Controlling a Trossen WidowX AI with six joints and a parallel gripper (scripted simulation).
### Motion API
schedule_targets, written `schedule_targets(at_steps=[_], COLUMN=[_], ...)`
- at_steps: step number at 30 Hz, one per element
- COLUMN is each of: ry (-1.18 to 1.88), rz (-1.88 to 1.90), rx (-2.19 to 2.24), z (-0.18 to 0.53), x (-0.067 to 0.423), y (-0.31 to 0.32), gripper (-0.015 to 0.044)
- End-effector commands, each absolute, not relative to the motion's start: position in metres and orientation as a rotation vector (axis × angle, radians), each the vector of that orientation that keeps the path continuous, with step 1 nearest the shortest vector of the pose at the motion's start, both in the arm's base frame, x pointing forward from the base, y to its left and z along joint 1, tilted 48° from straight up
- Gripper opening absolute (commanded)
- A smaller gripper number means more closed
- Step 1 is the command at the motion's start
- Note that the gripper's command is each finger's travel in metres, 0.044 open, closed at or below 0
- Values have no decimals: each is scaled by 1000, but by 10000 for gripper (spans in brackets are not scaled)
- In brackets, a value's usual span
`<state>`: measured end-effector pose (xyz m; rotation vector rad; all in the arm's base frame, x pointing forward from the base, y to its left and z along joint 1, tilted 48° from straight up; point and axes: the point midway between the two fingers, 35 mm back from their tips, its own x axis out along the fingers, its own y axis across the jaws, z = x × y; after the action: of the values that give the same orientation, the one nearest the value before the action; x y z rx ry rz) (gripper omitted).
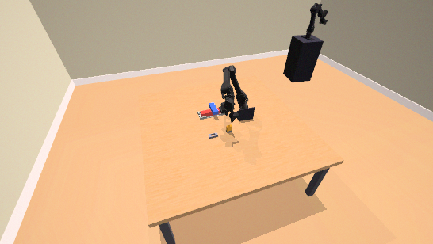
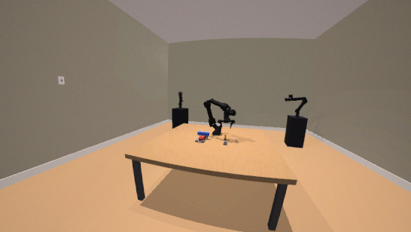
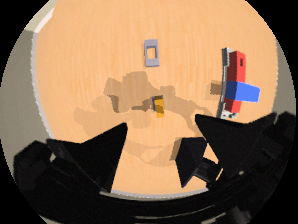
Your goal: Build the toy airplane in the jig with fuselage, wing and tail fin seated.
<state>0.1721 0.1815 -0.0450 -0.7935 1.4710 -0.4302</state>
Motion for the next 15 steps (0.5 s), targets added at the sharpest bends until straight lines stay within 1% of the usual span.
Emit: schedule_targets(at_steps=[1,15], ry=[1481,1481], rz=[-451,-452], rx=[-819,-819], z=[-69,-83], x=[171,173], y=[151,137], gripper=[440,440])
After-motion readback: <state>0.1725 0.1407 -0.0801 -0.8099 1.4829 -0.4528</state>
